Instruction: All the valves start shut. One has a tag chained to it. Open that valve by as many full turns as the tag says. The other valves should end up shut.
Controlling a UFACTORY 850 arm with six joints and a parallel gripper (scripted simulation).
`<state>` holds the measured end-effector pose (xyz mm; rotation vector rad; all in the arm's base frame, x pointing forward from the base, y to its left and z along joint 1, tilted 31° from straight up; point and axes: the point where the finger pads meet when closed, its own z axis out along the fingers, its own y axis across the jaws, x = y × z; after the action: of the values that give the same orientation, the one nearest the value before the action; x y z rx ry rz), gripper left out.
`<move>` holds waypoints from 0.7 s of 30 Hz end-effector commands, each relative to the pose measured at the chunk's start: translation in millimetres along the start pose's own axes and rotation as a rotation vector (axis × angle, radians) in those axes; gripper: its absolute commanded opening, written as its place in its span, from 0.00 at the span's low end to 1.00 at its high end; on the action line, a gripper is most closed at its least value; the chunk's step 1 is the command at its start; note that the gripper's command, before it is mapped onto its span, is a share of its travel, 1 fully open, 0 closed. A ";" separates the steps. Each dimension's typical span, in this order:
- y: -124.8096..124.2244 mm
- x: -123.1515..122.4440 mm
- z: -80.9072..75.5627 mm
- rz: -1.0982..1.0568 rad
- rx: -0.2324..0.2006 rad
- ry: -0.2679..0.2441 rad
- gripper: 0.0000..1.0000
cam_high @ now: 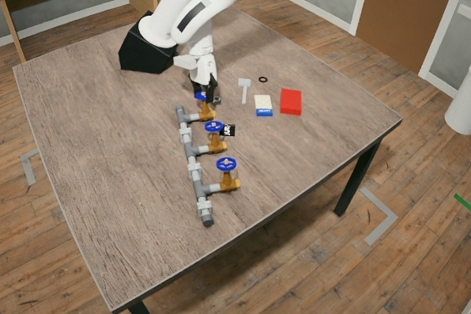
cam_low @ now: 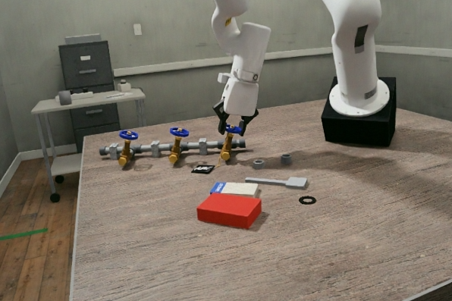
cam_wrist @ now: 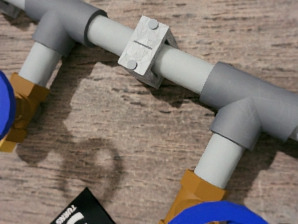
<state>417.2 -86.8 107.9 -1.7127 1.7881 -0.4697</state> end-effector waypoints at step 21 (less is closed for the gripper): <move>-0.4 0.2 0.0 -0.378 0.001 0.000 0.00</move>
<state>417.2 -86.7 107.9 -1.9208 1.6057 -0.5527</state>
